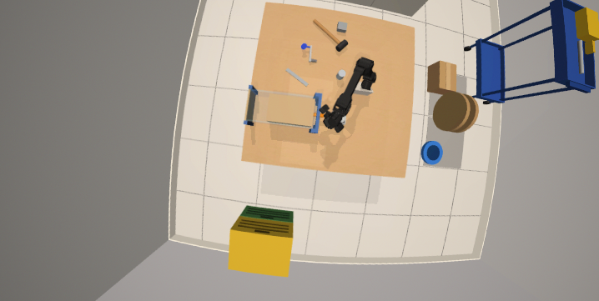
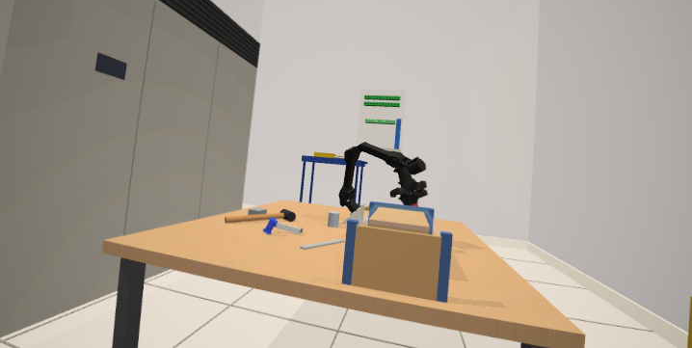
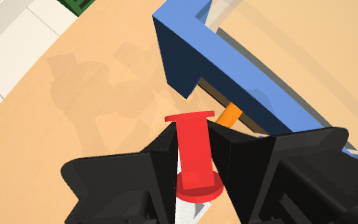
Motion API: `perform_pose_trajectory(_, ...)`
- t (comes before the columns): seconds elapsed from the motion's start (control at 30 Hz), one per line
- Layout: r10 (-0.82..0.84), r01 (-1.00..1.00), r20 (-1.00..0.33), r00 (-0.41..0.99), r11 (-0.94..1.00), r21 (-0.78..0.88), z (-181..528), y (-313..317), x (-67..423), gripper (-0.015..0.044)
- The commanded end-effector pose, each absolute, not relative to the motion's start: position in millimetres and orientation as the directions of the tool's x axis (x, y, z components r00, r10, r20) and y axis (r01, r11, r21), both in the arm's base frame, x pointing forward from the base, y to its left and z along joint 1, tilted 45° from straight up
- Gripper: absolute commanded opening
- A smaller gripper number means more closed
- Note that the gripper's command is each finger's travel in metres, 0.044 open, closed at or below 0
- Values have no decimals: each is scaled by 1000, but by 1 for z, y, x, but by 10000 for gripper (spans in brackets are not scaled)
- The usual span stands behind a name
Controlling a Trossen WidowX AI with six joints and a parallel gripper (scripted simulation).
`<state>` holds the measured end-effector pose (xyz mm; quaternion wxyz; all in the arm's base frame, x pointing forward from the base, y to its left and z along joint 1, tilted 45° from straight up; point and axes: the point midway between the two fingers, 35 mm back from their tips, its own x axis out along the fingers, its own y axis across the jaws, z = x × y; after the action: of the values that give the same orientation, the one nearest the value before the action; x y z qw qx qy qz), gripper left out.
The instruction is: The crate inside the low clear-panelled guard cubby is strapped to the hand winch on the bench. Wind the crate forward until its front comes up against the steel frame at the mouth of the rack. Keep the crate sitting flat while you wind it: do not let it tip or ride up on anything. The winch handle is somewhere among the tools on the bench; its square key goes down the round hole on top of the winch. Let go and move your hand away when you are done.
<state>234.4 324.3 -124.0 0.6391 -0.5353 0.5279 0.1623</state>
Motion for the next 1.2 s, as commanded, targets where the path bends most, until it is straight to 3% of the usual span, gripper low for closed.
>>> perform_pose_trajectory(0.0, -344, -790, -864, 368, 374, -485, -134, 332, 220, 0)
perform_pose_trajectory(1.17, -342, -791, -865, 366, 375, -483, -152, 347, 191, 0)
